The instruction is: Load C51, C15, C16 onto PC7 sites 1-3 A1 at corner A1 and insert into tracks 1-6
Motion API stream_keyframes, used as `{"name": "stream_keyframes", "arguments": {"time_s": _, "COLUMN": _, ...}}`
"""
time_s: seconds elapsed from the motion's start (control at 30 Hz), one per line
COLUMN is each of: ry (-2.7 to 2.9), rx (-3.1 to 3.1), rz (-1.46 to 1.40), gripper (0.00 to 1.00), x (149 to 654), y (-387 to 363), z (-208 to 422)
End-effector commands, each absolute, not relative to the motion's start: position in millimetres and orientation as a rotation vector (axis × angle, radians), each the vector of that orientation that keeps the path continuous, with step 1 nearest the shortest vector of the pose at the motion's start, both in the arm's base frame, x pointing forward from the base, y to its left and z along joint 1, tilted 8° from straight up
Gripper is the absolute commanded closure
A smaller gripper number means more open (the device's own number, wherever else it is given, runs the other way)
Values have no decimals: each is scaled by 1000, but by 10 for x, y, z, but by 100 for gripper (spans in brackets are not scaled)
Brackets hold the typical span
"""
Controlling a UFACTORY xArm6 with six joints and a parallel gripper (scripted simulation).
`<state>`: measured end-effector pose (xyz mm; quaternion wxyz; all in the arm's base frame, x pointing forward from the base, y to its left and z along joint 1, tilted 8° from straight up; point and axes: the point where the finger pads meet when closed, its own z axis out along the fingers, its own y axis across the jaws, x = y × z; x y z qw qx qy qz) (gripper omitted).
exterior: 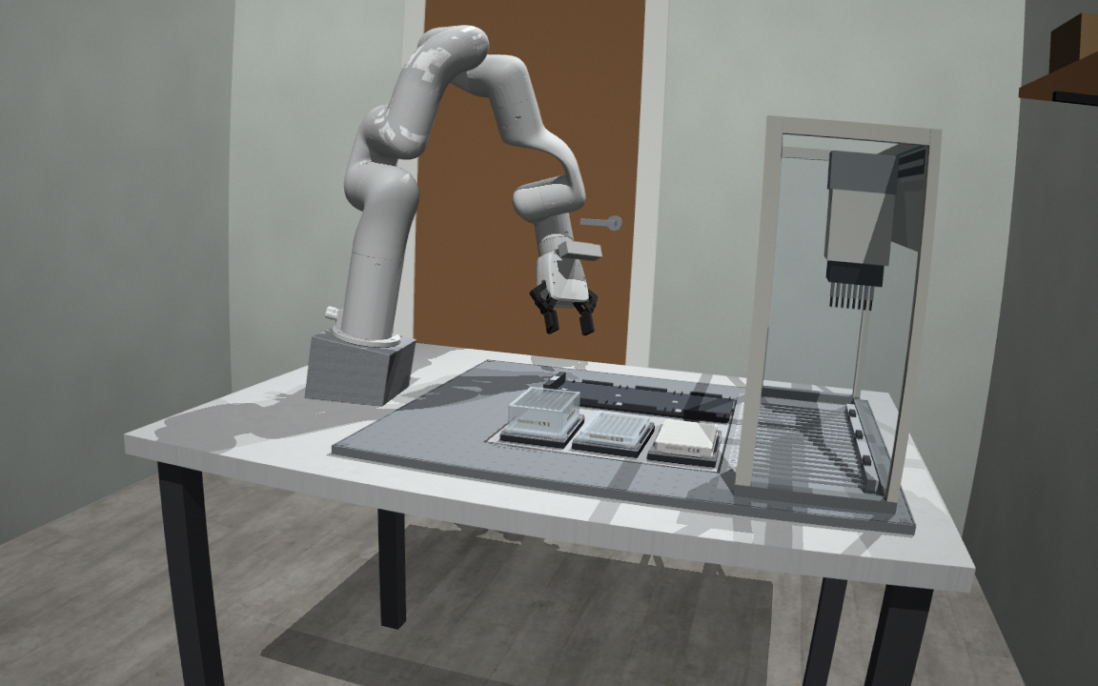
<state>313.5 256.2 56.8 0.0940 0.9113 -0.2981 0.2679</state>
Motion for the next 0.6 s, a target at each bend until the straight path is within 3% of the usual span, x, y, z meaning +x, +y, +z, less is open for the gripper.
{"name": "stream_keyframes", "arguments": {"time_s": 0.0, "ry": -886, "rx": 2706, "rz": 797, "gripper": 0, "x": 3142, "y": 2573, "z": 580}}
{"name": "stream_keyframes", "arguments": {"time_s": 0.57, "ry": -927, "rx": 2693, "rz": 772, "gripper": 0, "x": 3187, "y": 2553, "z": 588}}
